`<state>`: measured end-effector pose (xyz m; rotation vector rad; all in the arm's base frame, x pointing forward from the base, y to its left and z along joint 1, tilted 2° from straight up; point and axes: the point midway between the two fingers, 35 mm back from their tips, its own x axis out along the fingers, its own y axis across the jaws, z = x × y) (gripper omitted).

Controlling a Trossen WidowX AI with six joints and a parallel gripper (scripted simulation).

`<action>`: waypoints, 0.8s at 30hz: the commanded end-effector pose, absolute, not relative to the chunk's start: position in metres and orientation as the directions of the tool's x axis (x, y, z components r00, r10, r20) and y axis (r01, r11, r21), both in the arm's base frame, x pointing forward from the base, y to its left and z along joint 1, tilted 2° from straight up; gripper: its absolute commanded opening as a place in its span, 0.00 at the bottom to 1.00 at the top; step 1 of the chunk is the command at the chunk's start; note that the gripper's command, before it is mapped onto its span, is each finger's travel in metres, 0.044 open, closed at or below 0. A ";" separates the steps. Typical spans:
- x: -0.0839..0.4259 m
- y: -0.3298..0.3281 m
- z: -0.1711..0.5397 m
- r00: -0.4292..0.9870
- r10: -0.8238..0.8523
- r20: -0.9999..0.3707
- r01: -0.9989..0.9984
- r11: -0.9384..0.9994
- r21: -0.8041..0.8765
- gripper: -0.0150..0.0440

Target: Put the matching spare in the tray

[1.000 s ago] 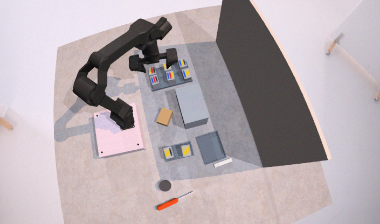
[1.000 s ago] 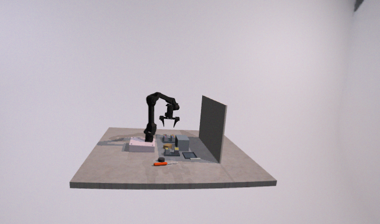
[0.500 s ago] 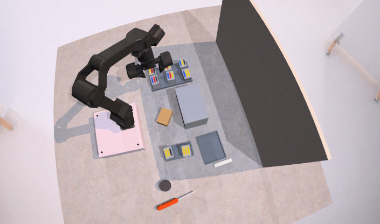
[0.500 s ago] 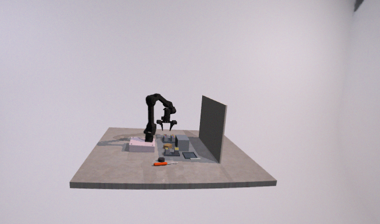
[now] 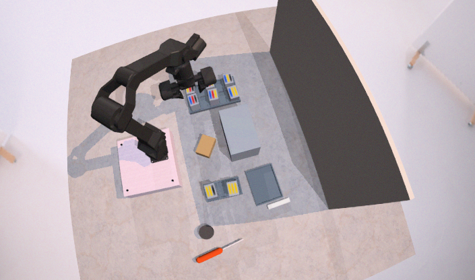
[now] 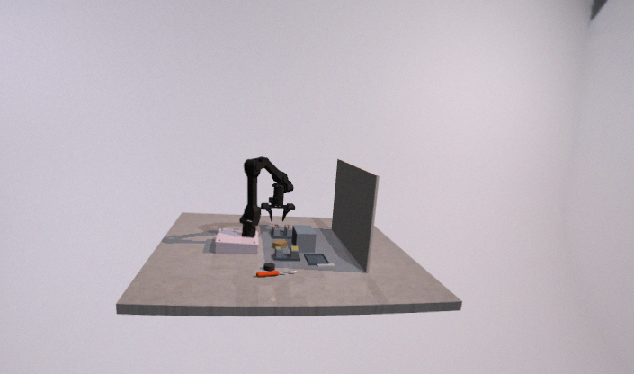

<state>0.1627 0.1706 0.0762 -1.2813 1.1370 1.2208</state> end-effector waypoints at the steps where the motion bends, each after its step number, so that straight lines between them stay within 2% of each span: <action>1: 0.163 0.170 0.069 0.052 -0.001 -0.999 -0.996 -0.067 -0.052 0.76; 24: 0.166 0.174 0.031 0.052 -0.001 -0.999 -0.996 -0.067 -0.052 0.76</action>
